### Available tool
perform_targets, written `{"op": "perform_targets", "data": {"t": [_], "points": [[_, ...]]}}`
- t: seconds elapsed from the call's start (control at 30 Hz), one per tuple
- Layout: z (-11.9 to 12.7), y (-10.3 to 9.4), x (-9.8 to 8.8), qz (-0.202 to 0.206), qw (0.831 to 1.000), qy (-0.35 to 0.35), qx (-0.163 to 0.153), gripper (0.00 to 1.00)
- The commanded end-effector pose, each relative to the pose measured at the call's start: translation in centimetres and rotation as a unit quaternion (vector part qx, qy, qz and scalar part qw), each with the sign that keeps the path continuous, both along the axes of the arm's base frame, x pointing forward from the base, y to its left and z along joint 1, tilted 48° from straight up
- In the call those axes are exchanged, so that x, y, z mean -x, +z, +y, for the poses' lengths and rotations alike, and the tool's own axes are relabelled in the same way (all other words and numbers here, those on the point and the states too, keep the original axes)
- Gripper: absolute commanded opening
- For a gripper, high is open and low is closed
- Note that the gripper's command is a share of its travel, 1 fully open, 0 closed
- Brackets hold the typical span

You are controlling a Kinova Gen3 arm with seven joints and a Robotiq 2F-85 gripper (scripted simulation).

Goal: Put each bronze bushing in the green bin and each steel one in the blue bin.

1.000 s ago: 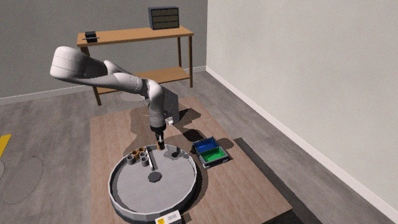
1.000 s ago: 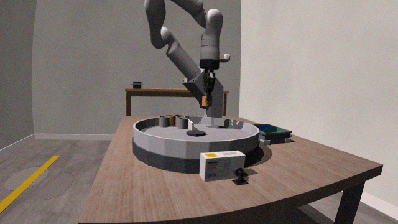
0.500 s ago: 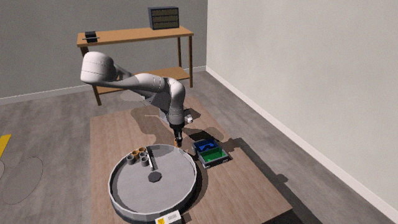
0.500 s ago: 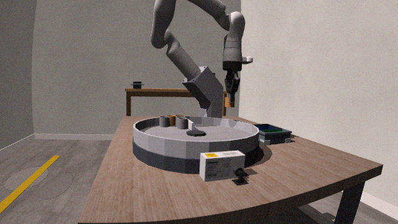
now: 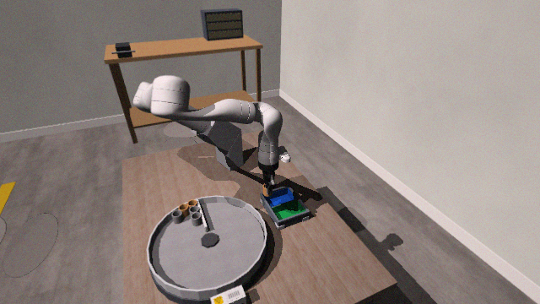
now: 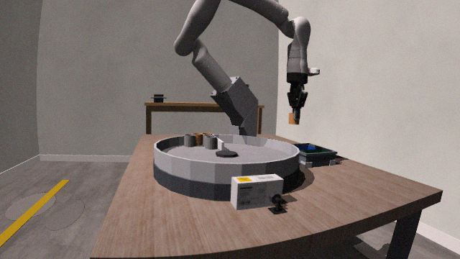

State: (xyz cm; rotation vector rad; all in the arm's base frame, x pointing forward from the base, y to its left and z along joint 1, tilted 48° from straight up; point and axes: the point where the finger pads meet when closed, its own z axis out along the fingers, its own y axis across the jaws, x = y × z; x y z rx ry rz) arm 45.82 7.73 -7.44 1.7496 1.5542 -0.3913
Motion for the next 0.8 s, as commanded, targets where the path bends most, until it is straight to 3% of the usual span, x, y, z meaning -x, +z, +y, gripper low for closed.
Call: {"op": "perform_targets", "data": {"t": [0.0,0.03,0.2,0.3,0.47,0.77], "points": [[0.4,-1.1,0.3,0.006,1.0,0.003,0.004,0.0],[0.4,-1.1,0.3,0.006,1.0,0.003,0.004,0.0],[4.4,-4.8,-1.1,0.006,1.0,0.003,0.004,0.0],[4.4,-4.8,-1.1,0.006,1.0,0.003,0.004,0.0],[8.3,-8.4,-2.6,0.006,1.0,0.003,0.004,0.0],[8.3,-8.4,-2.6,0.006,1.0,0.003,0.004,0.0]]}}
